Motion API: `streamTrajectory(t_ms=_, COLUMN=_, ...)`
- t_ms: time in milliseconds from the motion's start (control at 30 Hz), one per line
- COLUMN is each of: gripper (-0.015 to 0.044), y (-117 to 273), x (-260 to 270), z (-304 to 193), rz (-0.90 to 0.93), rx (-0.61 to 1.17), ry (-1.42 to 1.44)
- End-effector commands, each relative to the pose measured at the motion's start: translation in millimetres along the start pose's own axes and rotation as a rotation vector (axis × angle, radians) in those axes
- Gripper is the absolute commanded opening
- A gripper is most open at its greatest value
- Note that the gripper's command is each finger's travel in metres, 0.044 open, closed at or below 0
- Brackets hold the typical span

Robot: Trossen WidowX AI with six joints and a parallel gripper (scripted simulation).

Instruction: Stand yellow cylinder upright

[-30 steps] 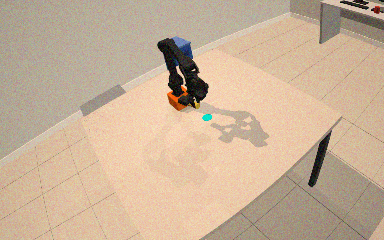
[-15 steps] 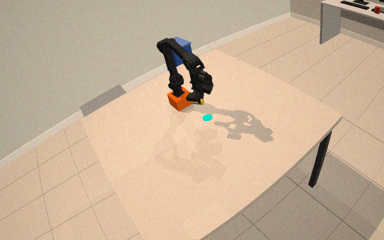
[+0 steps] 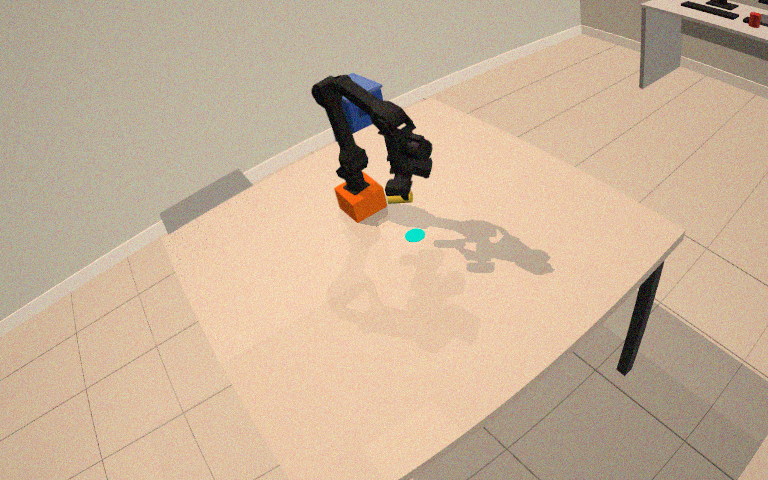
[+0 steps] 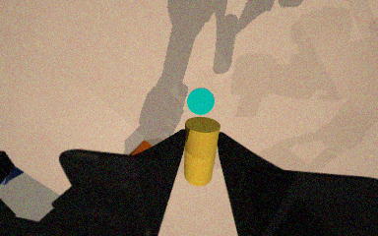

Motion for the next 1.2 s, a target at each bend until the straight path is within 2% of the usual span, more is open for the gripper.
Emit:
streamTrajectory(t_ms=0, gripper=0.0105, y=-1.3, x=0.8, z=-0.1, rz=0.002, rx=-0.007, ry=0.009)
streamTrajectory(t_ms=1167, gripper=0.0105, y=-29.8, x=-13.1, z=-3.1, rz=0.053, rx=-0.260, ry=-0.103)
Point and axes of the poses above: the point midway between the two fingers, 35 mm back from their tips, its own y axis back along the fingers, its own x axis across the jaws, z = x × y, the point moved 6 cm from there along y, back along the fingers, and after that the axes turned 9 degrees about y, right-handed, at the moved point
